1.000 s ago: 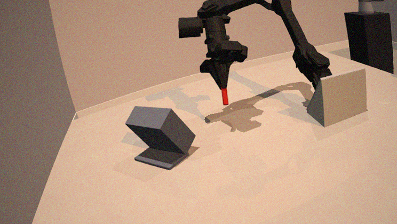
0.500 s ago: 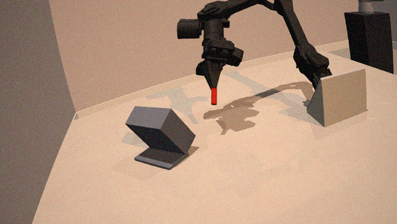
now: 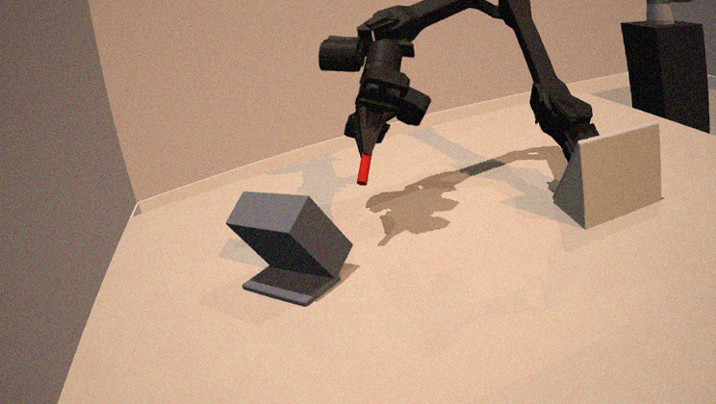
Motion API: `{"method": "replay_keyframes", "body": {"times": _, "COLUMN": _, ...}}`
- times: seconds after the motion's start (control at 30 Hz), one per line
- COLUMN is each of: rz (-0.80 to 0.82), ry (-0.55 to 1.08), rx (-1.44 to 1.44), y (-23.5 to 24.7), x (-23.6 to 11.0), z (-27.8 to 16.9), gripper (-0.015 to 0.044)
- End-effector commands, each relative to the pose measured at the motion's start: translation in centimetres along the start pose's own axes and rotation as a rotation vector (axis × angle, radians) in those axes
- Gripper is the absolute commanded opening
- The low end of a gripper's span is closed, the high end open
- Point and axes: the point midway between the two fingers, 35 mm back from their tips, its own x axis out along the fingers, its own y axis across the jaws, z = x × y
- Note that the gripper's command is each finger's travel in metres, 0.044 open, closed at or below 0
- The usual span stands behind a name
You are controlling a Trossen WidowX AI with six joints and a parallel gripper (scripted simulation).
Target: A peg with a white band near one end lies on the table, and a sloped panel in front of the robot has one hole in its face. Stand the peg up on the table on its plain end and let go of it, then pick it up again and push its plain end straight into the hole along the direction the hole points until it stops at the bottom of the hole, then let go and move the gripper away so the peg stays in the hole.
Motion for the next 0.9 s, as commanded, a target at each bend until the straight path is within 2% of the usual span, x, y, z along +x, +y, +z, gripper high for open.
{"method": "replay_keyframes", "body": {"times": 0.0, "rz": -0.012, "ry": 0.051, "rx": 0.002, "y": 0.4, "x": -0.3, "z": -0.6, "gripper": 0.0000}}
{"method": "replay_keyframes", "body": {"times": 0.43, "rz": -0.039, "ry": 0.195, "rx": 0.000, "y": 1.7, "x": -1.2, "z": -2.5, "gripper": 0.0000}}
{"method": "replay_keyframes", "body": {"times": 0.87, "rz": -0.042, "ry": 0.220, "rx": -0.003, "y": 1.8, "x": 0.4, "z": -3.5, "gripper": 0.0000}}
